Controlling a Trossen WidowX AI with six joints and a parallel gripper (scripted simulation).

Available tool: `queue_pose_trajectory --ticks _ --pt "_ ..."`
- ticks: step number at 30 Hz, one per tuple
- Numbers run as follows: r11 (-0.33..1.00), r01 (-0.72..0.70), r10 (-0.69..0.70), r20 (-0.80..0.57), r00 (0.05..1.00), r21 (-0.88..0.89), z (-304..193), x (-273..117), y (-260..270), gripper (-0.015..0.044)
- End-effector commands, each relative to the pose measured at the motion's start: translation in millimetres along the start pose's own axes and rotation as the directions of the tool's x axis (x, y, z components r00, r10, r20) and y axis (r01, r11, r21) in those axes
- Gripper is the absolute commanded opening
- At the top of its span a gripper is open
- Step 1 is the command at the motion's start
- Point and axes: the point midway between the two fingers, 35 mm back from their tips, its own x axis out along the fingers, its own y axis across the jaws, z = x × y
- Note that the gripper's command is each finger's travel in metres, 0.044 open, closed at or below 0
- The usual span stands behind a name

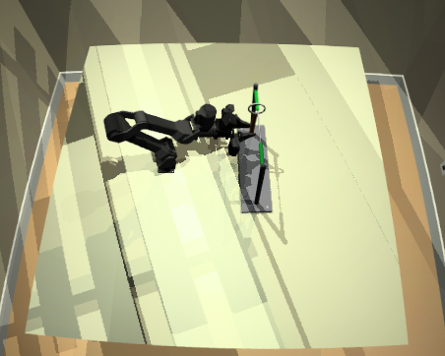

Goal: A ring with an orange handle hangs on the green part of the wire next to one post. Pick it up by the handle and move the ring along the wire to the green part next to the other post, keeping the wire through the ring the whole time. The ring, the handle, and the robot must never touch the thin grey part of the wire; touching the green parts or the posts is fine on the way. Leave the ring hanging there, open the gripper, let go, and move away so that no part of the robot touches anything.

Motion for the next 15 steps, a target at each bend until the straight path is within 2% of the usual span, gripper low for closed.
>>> queue_pose_trajectory --ticks 1,15 --pt "1.000 0.001 -0.001 0.010 1.000 0.009 3 -9 0 0.0160" --pt "1.000 0.003 -0.003 0.008 1.000 0.013 0 -32 -1 0.0160"
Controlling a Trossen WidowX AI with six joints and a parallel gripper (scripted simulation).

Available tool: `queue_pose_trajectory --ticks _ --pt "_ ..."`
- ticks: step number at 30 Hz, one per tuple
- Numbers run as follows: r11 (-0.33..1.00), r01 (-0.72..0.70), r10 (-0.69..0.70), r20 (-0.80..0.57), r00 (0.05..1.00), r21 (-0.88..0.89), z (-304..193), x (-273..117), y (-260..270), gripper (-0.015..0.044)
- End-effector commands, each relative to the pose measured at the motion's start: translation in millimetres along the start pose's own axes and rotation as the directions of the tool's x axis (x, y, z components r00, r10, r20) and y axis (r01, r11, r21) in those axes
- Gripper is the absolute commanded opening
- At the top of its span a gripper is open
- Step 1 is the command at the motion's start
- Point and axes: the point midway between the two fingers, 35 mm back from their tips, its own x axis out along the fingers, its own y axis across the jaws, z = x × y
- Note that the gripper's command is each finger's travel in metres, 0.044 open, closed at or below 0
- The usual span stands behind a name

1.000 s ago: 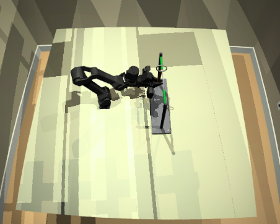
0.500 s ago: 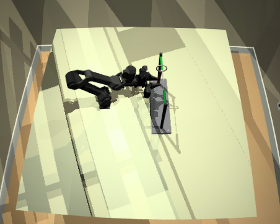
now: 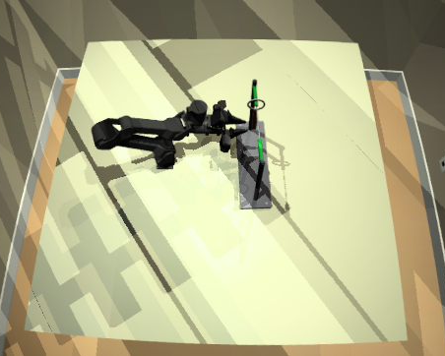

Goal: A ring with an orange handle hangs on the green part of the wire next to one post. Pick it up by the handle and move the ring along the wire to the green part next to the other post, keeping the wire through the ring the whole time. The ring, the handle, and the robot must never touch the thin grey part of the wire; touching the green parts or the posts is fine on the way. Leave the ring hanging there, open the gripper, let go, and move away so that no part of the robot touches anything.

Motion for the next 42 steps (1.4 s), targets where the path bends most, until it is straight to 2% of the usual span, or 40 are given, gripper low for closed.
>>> queue_pose_trajectory --ticks 1,38,42 --pt "1.000 0.001 -0.001 0.010 1.000 0.010 1 -7 0 0.0160" --pt "1.000 0.001 -0.001 0.010 1.000 0.010 1 -7 0 0.0160" --pt "1.000 -0.002 0.002 0.005 1.000 0.004 2 -19 1 0.0265"
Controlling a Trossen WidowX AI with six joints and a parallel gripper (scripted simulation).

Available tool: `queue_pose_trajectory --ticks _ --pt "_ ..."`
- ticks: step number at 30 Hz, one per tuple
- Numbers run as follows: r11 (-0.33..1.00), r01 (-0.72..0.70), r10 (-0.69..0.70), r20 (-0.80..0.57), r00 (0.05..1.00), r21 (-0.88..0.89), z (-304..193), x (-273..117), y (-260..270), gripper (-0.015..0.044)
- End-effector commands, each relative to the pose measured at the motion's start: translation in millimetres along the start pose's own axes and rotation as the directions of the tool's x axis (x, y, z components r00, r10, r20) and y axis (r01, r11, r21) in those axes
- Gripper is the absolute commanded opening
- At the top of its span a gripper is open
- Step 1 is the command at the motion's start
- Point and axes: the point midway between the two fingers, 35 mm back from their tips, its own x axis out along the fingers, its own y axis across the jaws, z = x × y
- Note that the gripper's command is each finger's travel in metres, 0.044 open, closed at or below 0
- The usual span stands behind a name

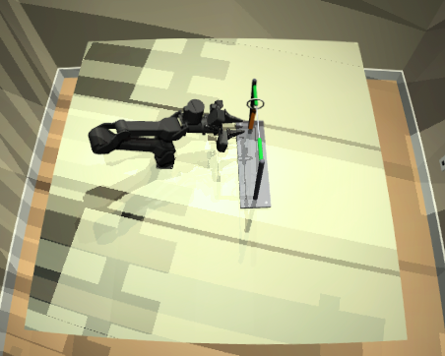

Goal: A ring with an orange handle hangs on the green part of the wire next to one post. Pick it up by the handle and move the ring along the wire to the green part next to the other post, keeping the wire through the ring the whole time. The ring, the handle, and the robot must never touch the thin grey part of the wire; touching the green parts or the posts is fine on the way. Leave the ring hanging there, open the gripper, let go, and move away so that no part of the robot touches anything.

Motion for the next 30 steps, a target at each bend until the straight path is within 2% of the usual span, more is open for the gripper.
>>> queue_pose_trajectory --ticks 1,7,30 --pt "1.000 -0.002 0.002 0.015 1.000 0.008 5 -15 1 0.0291" --pt "1.000 -0.002 0.002 0.013 1.000 0.008 3 -44 -1 0.0440" --pt "1.000 -0.002 0.002 0.013 1.000 0.008 2 -48 -1 0.0440"
